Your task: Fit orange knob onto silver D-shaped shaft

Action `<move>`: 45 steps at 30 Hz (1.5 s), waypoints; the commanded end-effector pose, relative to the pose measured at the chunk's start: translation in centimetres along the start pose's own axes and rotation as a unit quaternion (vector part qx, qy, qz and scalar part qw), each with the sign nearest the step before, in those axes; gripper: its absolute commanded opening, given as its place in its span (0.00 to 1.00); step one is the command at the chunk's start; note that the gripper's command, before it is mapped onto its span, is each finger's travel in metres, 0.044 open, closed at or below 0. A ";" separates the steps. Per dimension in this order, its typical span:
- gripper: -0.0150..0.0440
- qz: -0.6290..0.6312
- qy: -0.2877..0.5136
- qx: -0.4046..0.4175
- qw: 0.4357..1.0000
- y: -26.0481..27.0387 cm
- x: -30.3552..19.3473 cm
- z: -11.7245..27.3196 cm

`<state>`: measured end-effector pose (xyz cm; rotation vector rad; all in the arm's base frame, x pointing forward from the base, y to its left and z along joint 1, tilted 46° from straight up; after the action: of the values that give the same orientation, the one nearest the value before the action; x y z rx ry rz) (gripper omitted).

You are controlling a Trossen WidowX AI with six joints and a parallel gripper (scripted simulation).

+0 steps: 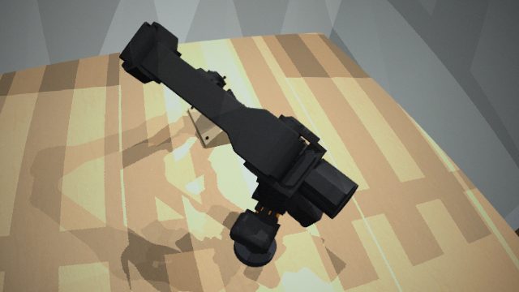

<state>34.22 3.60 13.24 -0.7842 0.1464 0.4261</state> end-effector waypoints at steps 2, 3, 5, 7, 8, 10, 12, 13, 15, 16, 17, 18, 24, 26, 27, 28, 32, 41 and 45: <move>0.25 -0.053 0.000 -0.002 0.999 0.2 0.0 0.1; 0.25 -0.053 0.000 -0.002 0.999 0.2 0.0 0.1; 0.25 -0.053 0.000 -0.002 0.999 0.3 -0.1 0.0; 0.25 -0.053 0.000 -0.002 0.999 0.3 -0.1 -0.1; 0.25 -0.053 0.000 -0.002 0.999 0.3 -0.1 -0.2; 0.25 -0.053 0.000 -0.002 0.999 0.3 -0.1 -0.6; 0.25 -0.053 0.000 -0.002 0.999 0.4 -0.1 -1.2; 0.25 -0.053 0.000 -0.002 0.999 0.4 -0.1 -1.5; 0.25 -0.053 0.000 -0.002 0.999 0.4 -0.1 -2.1; 0.25 -0.053 0.000 -0.003 0.999 0.4 -0.1 -2.4; 0.25 -0.053 0.000 -0.003 0.999 0.4 -0.1 -2.5; 0.25 -0.053 0.000 -0.003 0.999 0.4 -0.1 -2.5; 0.25 -0.054 0.000 -0.003 0.999 0.4 -0.1 -2.2; 0.25 -0.054 0.000 -0.003 0.999 0.4 -0.1 -2.1; 0.25 -0.054 0.000 -0.003 0.999 0.4 -0.1 -2.1; 0.25 -0.054 0.000 -0.003 0.999 0.4 -0.1 -2.1; 0.25 -0.054 0.000 -0.003 0.999 0.2 0.0 -2.1; 0.25 -0.054 0.000 -0.003 0.999 0.0 -0.1 -2.5; 0.25 -0.054 0.000 -0.003 0.999 0.2 -0.1 -2.5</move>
<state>34.18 1.90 11.39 -0.7896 0.1056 0.3237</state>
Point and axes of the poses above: the point midway between the two fingers, 35 mm back from their tips, its own z axis back along the fingers, its own y axis across the jaws, x = y × z, the point moved 6 cm from there along z, back along the fingers, and after that the axes turned 14 degrees about -z, right-handed, at the moved point
